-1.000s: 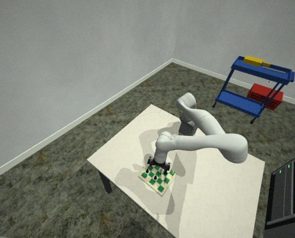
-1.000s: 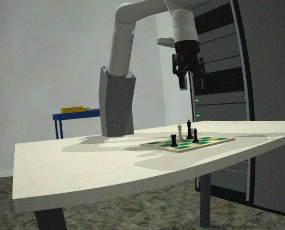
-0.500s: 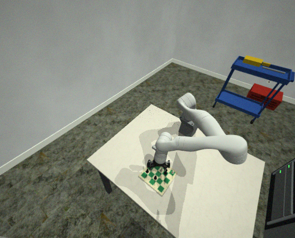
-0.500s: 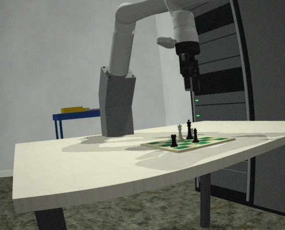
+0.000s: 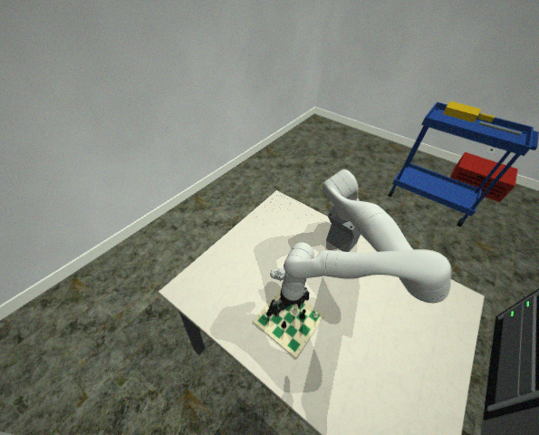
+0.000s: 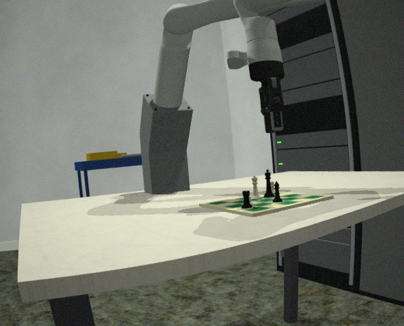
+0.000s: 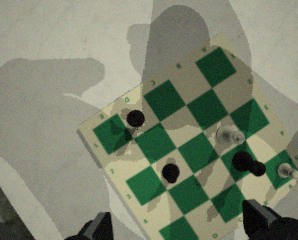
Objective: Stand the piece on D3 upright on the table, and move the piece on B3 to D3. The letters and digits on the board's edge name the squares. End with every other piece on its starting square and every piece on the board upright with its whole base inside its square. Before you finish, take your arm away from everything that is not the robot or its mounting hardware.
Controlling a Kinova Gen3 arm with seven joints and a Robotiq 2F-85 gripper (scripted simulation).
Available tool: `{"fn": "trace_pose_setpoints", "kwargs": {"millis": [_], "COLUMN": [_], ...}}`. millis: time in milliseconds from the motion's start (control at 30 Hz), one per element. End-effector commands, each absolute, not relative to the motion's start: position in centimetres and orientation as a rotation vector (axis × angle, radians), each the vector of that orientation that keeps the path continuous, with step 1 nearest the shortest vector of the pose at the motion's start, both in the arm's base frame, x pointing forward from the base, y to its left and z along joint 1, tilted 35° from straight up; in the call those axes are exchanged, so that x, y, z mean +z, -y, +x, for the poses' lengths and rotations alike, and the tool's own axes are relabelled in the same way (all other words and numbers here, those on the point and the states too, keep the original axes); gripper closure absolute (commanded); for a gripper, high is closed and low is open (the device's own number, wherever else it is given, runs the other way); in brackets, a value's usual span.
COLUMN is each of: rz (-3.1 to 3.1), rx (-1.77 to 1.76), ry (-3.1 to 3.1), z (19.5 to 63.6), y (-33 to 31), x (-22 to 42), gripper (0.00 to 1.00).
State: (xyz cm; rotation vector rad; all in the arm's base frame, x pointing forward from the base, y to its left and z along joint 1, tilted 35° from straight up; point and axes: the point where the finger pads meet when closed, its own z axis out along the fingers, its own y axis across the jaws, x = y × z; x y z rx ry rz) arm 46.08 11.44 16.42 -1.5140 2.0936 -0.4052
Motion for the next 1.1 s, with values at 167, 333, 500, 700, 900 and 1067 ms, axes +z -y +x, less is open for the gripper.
{"fn": "trace_pose_setpoints", "kwargs": {"millis": [167, 333, 500, 700, 900, 1067], "rz": [-1.778, -1.889, -2.067, -2.264, -2.383, -2.516], "rx": [-0.497, -0.535, -0.595, -0.664, -0.706, -0.753], "ry": [-1.915, -1.826, -1.663, -1.448, -1.296, -1.1], "z": [46.3, 46.4, 46.5, 46.7, 46.8, 46.9], "y": [-11.4, -11.4, -11.4, -11.4, -11.4, -11.5], "x": [16.1, 16.0, 15.8, 15.6, 15.5, 15.3], "gripper": [0.0, 0.0, 0.0, 0.0, 0.0, 0.0]}}
